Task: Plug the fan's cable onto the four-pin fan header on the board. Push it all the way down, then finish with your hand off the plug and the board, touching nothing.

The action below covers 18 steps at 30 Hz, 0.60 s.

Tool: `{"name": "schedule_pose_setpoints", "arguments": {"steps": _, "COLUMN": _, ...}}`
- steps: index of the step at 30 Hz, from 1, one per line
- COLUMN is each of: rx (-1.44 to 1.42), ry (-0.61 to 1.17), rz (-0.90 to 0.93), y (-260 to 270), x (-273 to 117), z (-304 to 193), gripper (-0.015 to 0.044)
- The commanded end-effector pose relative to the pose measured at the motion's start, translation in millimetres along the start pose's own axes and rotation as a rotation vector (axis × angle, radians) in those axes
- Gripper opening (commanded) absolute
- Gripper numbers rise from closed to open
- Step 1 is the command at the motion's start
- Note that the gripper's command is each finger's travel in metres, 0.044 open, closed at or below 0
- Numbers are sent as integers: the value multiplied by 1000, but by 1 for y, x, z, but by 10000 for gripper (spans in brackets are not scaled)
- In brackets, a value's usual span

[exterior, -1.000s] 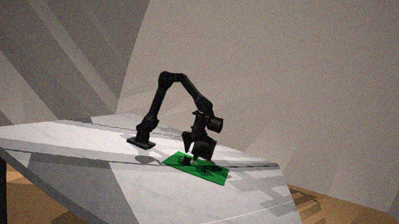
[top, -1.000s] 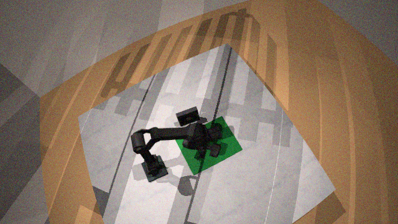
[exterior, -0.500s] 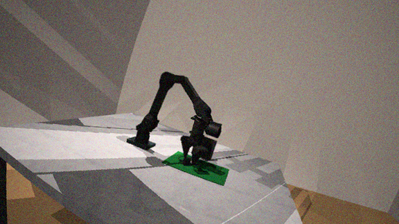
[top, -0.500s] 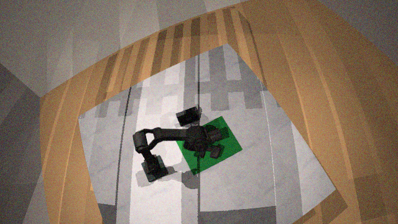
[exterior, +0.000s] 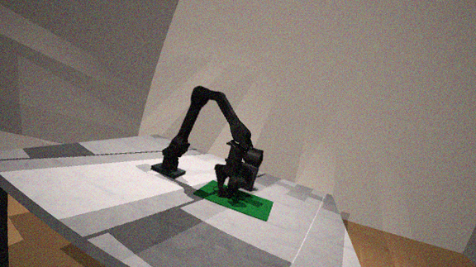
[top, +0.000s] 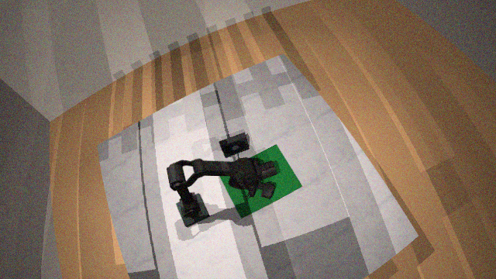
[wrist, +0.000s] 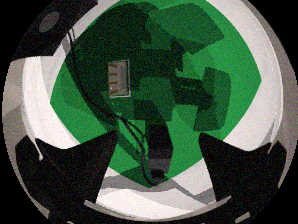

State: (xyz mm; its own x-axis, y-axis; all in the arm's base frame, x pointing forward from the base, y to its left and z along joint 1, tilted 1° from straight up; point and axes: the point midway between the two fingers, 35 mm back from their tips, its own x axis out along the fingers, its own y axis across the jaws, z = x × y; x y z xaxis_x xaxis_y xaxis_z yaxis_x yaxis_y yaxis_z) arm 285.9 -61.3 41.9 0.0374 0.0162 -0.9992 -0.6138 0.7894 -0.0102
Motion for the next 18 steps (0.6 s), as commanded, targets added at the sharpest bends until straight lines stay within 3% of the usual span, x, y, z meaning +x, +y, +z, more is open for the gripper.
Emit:
{"name": "schedule_pose_setpoints", "arguments": {"steps": 1, "rx": 0, "ry": 0, "rz": 0, "y": 0, "x": 0, "z": 0, "gripper": 335}}
{"name": "schedule_pose_setpoints", "arguments": {"steps": 8, "rx": 0, "ry": 0, "rz": 0, "y": 0, "x": 0, "z": 0, "gripper": 151}}
{"name": "schedule_pose_setpoints", "arguments": {"steps": 18, "rx": 0, "ry": 0, "rz": 0, "y": 0, "x": 0, "z": 0, "gripper": 85}}
